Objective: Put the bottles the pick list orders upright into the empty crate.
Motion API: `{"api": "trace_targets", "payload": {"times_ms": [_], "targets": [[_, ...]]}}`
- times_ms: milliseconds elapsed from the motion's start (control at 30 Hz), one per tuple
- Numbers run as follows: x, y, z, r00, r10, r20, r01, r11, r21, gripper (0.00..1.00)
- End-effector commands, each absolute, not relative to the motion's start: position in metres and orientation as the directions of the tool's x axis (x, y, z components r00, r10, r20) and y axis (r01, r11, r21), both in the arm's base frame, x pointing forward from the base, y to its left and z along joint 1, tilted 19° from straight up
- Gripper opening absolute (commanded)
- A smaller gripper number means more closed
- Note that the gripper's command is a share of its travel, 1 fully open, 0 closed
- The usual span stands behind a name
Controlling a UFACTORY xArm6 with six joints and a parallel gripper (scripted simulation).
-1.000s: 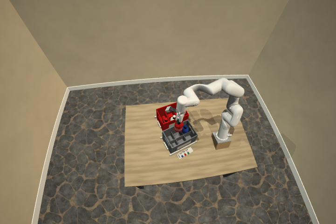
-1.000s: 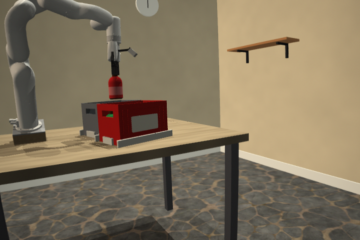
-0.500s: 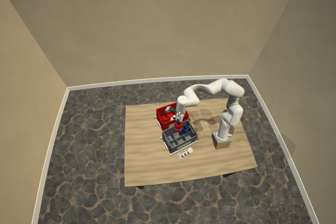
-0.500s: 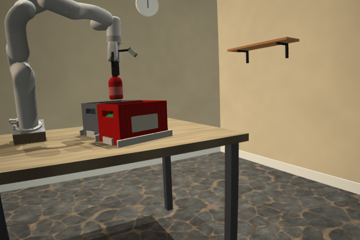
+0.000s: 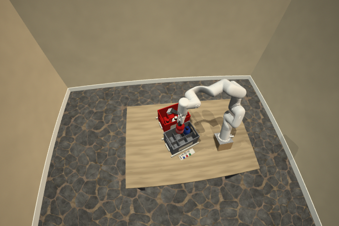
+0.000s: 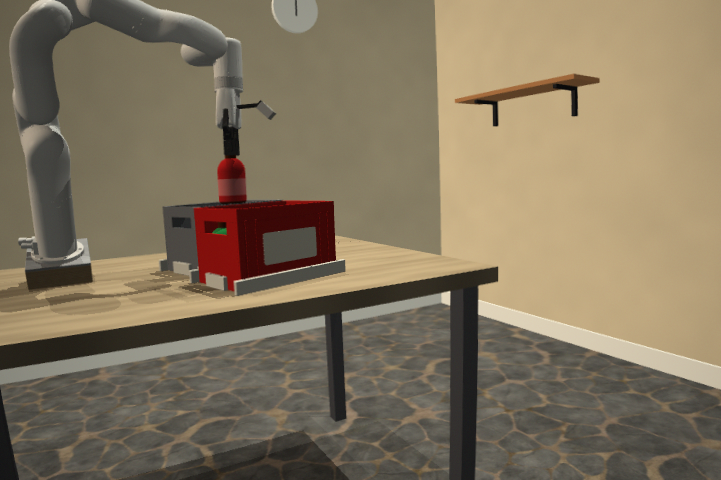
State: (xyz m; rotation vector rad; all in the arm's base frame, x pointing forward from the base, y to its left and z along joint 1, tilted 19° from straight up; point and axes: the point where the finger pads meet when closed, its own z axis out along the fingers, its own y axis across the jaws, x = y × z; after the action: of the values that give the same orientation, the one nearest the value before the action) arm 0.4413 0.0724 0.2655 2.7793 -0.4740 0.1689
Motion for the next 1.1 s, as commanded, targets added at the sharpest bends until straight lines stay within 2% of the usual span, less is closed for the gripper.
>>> {"api": "trace_targets", "payload": {"times_ms": [0,1067], "targets": [[0.443,0.072,0.264,0.938,-0.303,0.171,-0.341,-0.896,0.284,0.00],[0.445,0.063,0.238,0.937,-0.303,0.171,-0.341,-0.896,0.284,0.00]]}}
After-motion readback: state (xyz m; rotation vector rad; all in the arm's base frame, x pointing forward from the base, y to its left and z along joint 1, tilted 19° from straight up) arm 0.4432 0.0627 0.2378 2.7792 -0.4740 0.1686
